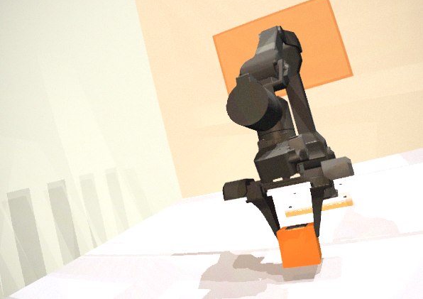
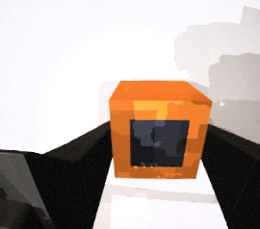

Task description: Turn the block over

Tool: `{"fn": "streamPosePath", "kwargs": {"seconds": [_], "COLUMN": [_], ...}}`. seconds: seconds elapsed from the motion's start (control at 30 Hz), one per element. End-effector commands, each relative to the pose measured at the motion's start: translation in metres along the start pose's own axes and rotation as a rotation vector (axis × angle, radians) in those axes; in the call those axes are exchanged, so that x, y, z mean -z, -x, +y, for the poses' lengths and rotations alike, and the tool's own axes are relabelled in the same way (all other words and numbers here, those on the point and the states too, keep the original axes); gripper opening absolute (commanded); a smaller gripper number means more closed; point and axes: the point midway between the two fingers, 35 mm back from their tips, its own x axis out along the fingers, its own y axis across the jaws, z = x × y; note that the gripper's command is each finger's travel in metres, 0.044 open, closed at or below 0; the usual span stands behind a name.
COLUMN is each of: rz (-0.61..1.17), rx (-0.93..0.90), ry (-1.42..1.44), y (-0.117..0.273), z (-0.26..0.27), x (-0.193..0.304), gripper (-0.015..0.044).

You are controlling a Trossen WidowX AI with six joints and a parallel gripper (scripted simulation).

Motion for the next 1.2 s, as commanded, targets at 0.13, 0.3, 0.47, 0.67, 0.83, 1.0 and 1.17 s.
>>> {"fn": "streamPosePath", "kwargs": {"seconds": [0.13,0.3,0.47,0.67,0.83,1.0,1.17], "rz": [-0.134,-0.215,-0.293,-0.304,-0.359,-0.438,-0.518], "rx": [-0.003,-0.003,-0.001,-0.001,-0.002,-0.003,-0.004], "ry": [0.004,0.006,0.008,0.009,0.006,0.003,0.001], "y": [0.003,0.003,0.004,0.004,-0.005,-0.015,-0.023], "z": [0.000,0.000,0.000,0.001,0.000,-0.001,-0.002], "x": [0.001,0.002,0.004,0.005,0.002,-0.001,-0.002], "gripper": [0.0000,0.0000,0.0000,0.0000,0.0000,0.0000,0.0000]}}
